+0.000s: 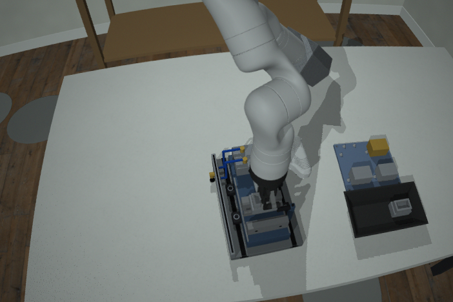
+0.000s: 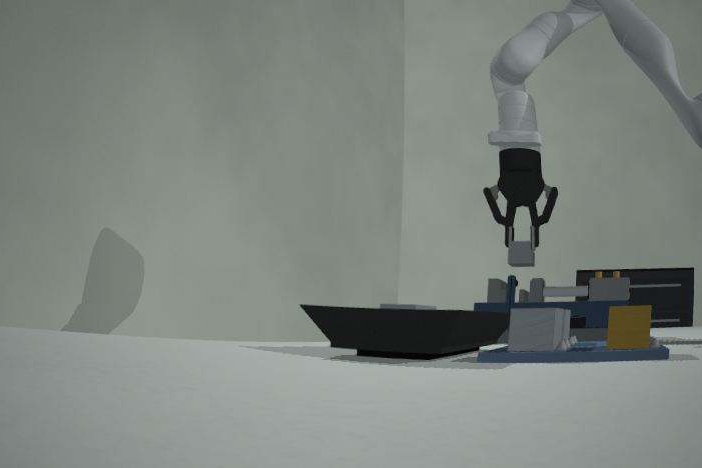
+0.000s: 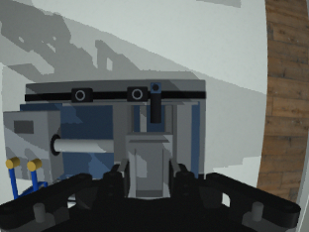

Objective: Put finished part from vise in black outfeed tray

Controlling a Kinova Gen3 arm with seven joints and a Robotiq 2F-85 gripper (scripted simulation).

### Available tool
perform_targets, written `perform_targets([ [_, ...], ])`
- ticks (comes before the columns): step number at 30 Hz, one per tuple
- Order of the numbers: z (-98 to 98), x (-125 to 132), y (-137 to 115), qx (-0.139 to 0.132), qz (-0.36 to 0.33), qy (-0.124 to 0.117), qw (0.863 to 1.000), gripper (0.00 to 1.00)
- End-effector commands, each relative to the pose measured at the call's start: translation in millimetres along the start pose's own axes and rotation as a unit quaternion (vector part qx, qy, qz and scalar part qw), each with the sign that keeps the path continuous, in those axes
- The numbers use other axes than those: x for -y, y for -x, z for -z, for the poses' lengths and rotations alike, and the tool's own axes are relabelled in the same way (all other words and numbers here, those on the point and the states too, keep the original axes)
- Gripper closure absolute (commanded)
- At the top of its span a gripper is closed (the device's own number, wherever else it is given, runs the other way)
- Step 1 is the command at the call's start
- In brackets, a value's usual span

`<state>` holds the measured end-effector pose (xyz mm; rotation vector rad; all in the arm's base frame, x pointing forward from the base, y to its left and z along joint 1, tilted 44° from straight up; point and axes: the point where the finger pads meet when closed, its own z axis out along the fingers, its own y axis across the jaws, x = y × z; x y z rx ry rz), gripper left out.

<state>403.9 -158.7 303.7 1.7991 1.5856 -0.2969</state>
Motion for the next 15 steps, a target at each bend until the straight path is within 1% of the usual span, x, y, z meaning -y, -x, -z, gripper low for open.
perform_targets([
  [1, 3.7, -1.9, -3.3, -0.003, 0.002, 0.004, 1.0, 1.0],
  [15, 5.5, -3.5, -5.1, -0.003, 0.002, 0.005, 1.0, 1.0],
])
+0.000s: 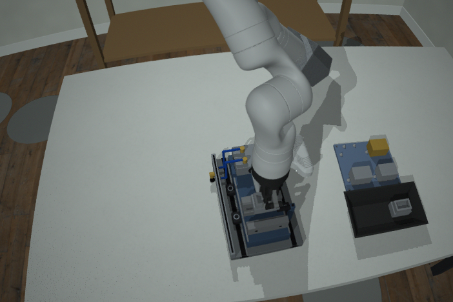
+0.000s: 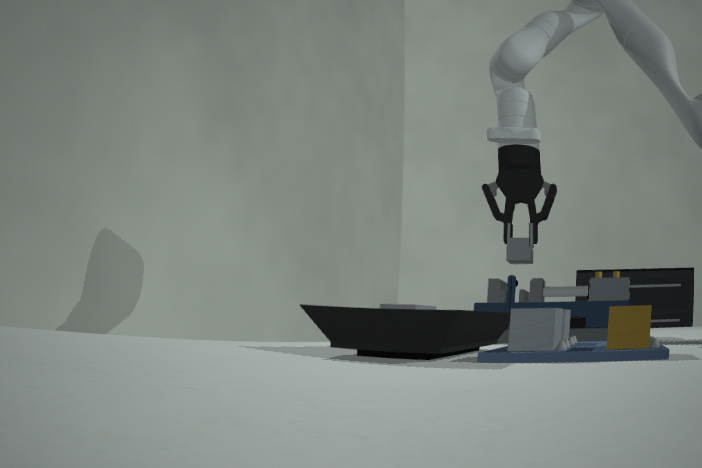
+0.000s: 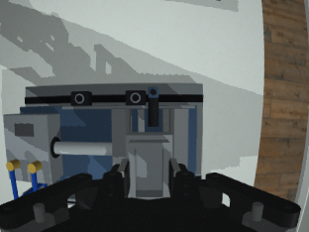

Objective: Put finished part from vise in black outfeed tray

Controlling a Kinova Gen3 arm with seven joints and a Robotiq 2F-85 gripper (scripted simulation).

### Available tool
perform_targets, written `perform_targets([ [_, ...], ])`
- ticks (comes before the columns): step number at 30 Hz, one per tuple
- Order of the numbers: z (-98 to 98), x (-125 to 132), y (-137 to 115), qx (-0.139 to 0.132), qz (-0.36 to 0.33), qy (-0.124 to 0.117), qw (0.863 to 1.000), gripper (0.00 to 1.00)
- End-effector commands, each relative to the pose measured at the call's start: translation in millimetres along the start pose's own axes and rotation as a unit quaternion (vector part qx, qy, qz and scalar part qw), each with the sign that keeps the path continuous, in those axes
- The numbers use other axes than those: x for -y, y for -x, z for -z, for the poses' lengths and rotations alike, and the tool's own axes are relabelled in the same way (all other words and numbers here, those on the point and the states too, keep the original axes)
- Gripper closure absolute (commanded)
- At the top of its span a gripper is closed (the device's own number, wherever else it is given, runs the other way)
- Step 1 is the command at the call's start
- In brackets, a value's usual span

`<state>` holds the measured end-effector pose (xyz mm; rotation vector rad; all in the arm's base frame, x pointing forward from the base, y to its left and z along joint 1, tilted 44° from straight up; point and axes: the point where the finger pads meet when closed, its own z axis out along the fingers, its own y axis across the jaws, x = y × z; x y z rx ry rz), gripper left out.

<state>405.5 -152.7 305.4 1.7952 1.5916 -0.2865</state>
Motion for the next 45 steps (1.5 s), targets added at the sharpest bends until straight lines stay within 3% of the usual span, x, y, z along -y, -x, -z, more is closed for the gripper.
perform_targets([
  [1, 1.4, -2.3, -2.1, 0.001, 0.0, 0.002, 1.0, 1.0],
  [15, 16.9, -30.8, -43.3, 0.011, -0.015, 0.015, 1.0, 1.0],
  [28, 26.6, -62.9, -158.9, 0.014, -0.035, 0.026, 0.999, 1.0],
  [30, 24.9, -63.9, -179.6, 0.012, -0.037, 0.025, 0.999, 1.0],
  [32, 24.9, -63.9, -179.6, 0.012, -0.037, 0.025, 0.999, 1.0],
  [39, 14.4, -59.2, -244.4, 0.006, -0.041, 0.015, 0.999, 1.0],
  [45, 5.3, -51.5, -281.0, 0.001, -0.043, 0.006, 0.999, 1.0],
])
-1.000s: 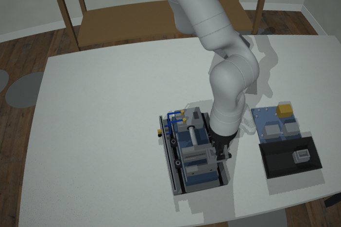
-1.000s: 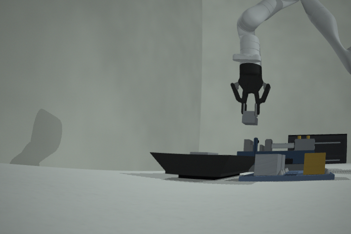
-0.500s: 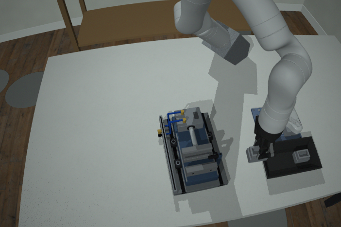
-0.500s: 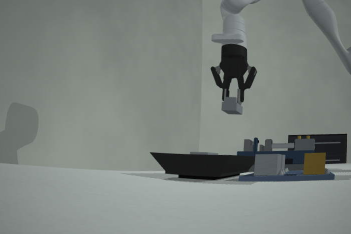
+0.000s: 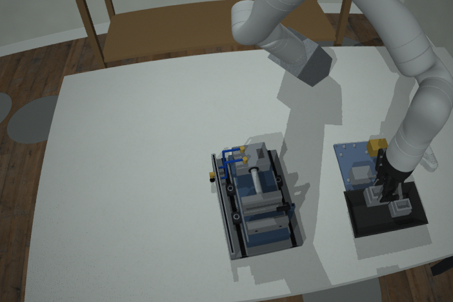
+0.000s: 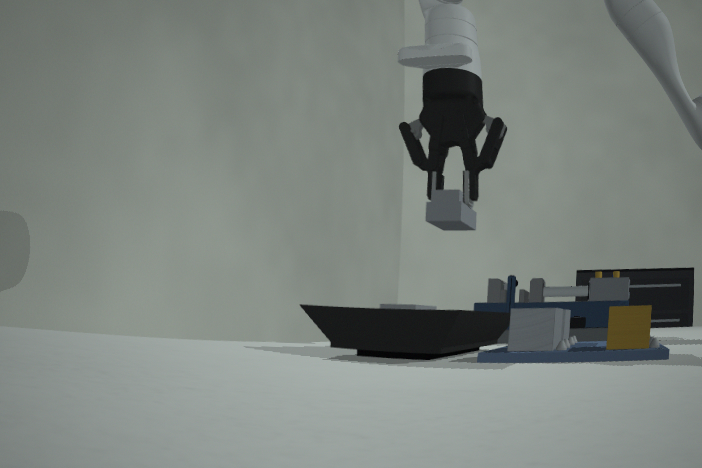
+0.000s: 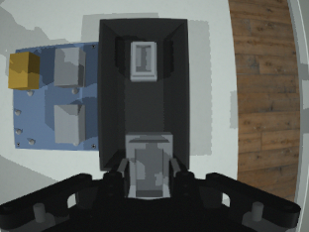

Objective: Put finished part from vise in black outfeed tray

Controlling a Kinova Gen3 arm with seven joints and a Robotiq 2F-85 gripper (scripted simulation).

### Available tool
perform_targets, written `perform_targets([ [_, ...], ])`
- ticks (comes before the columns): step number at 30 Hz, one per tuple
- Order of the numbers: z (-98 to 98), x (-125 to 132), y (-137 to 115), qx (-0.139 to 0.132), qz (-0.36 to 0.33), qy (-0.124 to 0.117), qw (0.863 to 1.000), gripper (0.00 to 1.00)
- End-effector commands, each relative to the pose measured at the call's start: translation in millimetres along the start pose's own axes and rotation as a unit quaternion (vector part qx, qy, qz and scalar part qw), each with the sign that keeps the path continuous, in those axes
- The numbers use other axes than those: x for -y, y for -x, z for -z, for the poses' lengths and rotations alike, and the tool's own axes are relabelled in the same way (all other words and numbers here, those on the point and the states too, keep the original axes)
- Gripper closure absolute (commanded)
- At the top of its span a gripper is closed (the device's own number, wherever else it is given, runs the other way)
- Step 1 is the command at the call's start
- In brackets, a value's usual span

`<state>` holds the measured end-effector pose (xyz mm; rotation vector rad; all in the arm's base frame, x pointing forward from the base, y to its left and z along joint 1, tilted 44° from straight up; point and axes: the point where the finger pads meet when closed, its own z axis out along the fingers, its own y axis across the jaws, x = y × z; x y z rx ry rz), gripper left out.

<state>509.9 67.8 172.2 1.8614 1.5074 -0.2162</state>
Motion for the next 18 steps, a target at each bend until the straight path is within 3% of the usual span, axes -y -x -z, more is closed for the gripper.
perform_targets([
  [1, -8.9, 3.3, -12.0, 0.009, 0.005, -0.002, 1.0, 1.0],
  [18, -13.1, 8.7, -25.2, 0.007, 0.004, -0.006, 1.0, 1.0],
])
